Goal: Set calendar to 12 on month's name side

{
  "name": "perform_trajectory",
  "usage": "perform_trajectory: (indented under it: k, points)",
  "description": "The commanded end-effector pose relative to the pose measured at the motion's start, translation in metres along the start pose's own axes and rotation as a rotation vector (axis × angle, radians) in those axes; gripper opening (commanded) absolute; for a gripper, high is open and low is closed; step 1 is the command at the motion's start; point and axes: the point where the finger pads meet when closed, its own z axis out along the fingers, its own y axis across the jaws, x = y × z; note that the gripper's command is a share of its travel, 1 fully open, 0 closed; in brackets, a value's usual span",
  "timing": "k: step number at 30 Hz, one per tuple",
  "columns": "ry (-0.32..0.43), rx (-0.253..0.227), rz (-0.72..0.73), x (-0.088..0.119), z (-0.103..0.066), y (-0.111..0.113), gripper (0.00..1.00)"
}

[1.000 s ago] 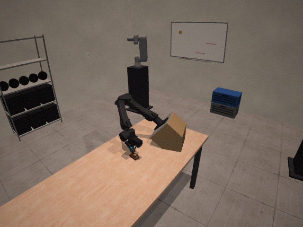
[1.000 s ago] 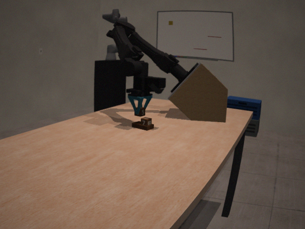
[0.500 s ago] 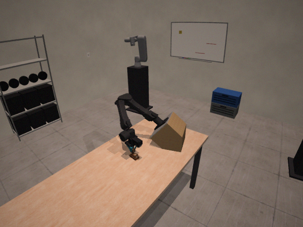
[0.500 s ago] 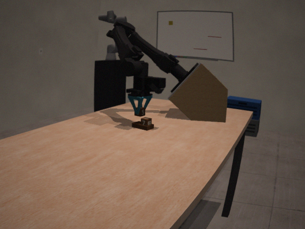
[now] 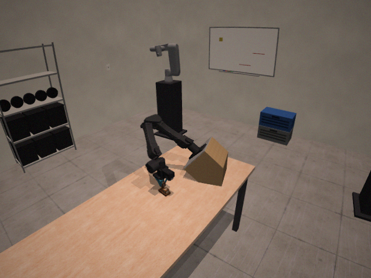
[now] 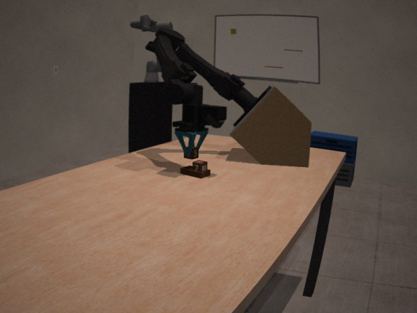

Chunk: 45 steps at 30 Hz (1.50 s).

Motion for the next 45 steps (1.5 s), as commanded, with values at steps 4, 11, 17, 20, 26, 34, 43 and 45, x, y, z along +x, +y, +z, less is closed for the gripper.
perform_trajectory:
  k: [4, 11, 17, 20, 26, 34, 43, 45]
  points:
    - [-0.021, 0.02, -0.01, -0.0058, -0.0063, -0.0094, 0.27]
    - [-0.021, 0.02, -0.009, -0.0058, -0.0063, -0.0094, 0.27]
    - [-0.021, 0.02, -0.009, -0.0058, -0.0063, -0.0094, 0.27]
    - [-0.021, 0.02, -0.009, -0.0058, -0.0063, -0.0094, 0.27]
    - [-0.021, 0.019, -0.009, -0.0058, -0.0063, -0.0093, 0.27]
    - [-0.02, 0.012, -0.014, -0.0059, -0.0051, -0.0082, 0.27]
    - [-0.02, 0.021, 0.0, -0.0034, -0.0065, -0.0113, 0.27]
    - [-0.02, 0.021, 0.0, -0.0034, -0.0065, -0.0113, 0.27]
